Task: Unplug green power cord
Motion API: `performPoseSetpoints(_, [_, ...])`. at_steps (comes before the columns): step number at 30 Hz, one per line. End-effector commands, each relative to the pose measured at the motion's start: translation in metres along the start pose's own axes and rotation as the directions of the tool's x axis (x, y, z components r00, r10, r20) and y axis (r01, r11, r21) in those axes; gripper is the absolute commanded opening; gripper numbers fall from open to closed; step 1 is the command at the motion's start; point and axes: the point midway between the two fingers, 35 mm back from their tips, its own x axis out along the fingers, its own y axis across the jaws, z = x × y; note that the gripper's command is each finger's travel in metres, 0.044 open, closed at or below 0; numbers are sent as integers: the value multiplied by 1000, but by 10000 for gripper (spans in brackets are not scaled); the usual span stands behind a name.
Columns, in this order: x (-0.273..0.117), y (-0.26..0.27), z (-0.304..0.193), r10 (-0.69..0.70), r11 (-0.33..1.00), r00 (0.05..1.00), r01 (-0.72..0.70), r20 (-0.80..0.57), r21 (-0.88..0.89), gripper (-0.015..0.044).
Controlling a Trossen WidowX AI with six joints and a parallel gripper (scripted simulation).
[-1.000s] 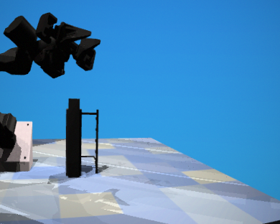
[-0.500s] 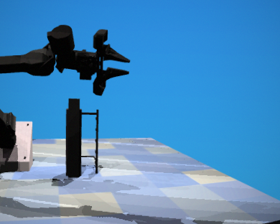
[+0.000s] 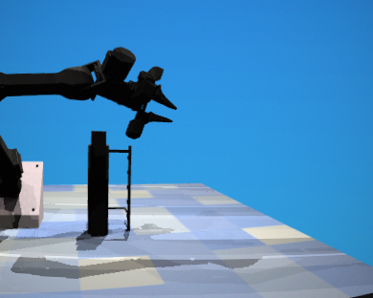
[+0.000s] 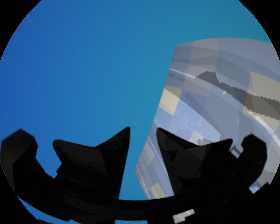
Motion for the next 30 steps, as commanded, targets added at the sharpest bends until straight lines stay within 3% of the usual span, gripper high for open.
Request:
performPoseSetpoints(1, [9,-4,-38,-56,976,994,33,-99,-215,160])
performPoseSetpoints(11, [13,-16,-112,-189,769,943,-31,-274,-638,160])
performPoseSetpoints(19, [4,-36,-176,-344,403,855,-239,-389,-883,160])
performPoseSetpoints(24, [-7,-56,-216,-469,97,773,-435,-426,-895,160])
performPoseSetpoints(30, [-15,-92,-261,-619,-168,667,-628,-414,-760,160])
